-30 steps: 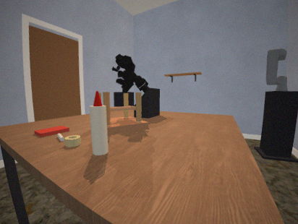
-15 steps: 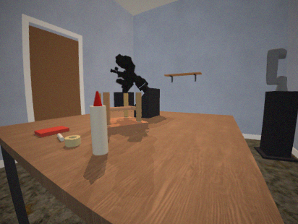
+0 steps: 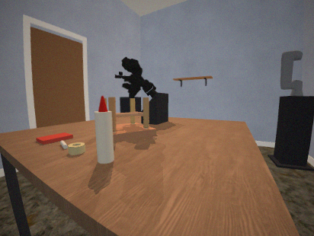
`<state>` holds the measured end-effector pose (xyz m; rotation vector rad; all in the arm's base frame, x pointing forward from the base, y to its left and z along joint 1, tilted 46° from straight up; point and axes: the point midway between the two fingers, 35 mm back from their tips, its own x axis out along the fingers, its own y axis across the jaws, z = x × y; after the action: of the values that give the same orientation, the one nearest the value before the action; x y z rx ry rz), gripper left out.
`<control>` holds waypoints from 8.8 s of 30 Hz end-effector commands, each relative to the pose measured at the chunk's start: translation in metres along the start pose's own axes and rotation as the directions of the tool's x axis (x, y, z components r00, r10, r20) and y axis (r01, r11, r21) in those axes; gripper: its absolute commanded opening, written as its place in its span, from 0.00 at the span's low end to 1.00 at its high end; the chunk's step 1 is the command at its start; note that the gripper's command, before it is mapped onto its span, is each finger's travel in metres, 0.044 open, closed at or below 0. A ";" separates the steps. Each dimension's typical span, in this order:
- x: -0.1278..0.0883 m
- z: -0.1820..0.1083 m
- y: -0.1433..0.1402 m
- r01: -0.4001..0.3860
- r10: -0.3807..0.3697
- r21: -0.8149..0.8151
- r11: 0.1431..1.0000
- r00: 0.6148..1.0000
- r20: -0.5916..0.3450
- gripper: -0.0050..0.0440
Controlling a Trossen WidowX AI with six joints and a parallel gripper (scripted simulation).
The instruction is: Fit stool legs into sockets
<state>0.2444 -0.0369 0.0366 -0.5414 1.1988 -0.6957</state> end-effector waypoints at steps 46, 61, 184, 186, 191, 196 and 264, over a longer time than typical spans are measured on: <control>0.016 -0.006 -0.001 0.007 -0.007 0.016 1.000 0.999 -0.039 0.10; 0.016 -0.006 -0.001 0.007 -0.007 0.016 1.000 0.999 -0.039 0.10; 0.076 0.221 0.097 -0.055 0.048 -0.184 0.981 0.998 -0.043 0.10; 0.078 0.221 0.097 -0.055 0.048 -0.184 0.981 0.998 -0.043 0.10; 0.083 0.219 0.097 -0.055 0.048 -0.184 0.981 0.998 -0.043 0.10; 0.087 0.218 0.097 -0.055 0.047 -0.184 0.981 0.998 -0.043 0.10; 0.072 0.225 0.098 -0.049 0.045 -0.185 0.982 0.999 -0.027 0.10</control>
<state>0.4943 -0.0201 -0.0149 -0.6593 1.2912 -0.5479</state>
